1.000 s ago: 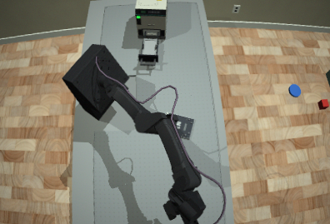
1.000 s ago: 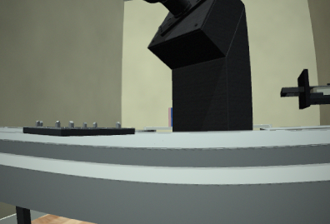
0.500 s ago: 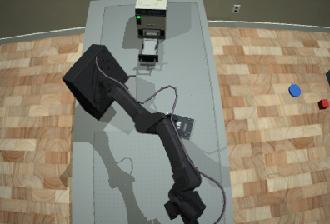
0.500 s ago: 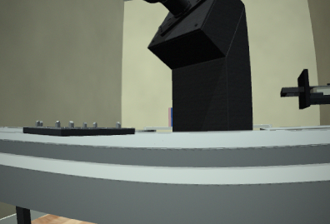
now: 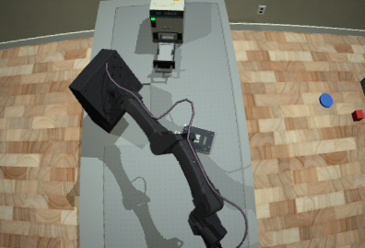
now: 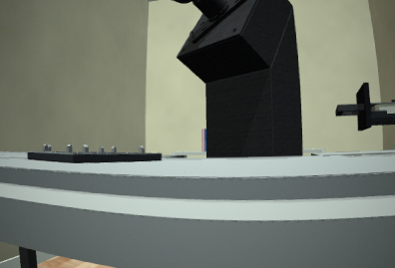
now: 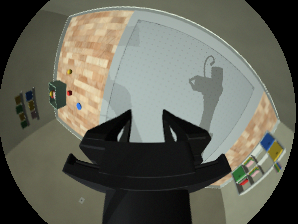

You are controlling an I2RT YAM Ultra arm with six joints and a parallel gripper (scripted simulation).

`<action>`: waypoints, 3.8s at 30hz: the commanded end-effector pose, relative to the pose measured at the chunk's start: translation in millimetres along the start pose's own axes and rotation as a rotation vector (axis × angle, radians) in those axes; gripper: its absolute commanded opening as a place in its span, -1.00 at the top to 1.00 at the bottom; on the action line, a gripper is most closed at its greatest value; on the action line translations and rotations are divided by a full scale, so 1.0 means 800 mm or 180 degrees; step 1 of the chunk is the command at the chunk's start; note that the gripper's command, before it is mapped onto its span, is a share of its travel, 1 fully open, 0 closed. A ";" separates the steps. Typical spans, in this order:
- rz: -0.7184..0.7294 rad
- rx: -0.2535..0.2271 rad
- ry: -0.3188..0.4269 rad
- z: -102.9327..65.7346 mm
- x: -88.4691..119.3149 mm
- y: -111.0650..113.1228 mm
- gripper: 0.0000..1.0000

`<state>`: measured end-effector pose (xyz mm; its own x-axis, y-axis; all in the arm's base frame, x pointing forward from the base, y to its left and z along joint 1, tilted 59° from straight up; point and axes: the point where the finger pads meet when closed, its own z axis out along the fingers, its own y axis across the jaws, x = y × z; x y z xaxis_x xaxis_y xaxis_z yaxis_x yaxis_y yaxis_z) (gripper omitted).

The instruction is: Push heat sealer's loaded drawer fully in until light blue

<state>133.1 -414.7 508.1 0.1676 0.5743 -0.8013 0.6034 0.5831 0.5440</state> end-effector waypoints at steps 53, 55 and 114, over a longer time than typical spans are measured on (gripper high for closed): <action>-0.0234 -0.0179 0.1143 0.125 0.147 0.086 0.10; -0.0263 -0.0229 0.1372 0.138 0.163 0.092 0.10; -0.0962 -0.0440 0.2628 0.187 0.395 0.204 0.10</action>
<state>399.1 -232.0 301.0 -0.6033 0.6209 -0.5004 0.4451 0.7829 0.4347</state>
